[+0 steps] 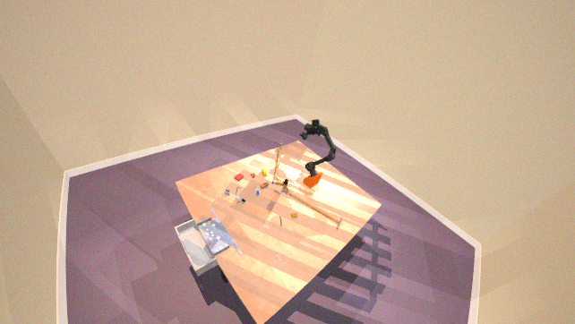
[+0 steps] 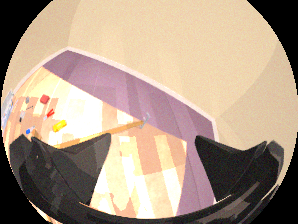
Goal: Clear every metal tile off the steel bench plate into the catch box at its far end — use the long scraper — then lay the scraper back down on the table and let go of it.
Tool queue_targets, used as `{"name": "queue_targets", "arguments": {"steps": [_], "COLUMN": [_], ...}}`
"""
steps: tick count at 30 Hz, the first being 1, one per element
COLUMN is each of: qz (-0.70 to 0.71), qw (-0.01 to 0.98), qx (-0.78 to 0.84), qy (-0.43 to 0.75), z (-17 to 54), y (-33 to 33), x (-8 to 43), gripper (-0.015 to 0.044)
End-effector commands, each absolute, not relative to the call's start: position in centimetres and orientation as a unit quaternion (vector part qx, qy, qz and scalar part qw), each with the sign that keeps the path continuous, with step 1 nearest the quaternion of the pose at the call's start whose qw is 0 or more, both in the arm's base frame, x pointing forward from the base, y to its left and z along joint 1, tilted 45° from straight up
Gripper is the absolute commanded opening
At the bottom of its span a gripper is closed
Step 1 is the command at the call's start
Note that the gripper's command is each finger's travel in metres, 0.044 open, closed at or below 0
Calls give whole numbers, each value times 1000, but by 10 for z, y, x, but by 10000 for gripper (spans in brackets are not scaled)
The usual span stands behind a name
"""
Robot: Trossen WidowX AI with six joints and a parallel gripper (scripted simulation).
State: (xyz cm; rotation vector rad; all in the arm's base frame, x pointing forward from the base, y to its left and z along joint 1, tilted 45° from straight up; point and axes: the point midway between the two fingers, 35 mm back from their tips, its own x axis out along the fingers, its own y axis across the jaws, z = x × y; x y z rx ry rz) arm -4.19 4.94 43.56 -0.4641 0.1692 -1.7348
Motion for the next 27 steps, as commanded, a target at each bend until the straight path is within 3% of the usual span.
{"name": "queue_targets", "arguments": {"steps": [1,27], "qz": [-749,-709], "qw": [620,606], "qx": [-220,-328], "qy": [85,148], "z": [452,537], "y": [38,-45], "x": [-44,-35], "gripper": [440,440]}}
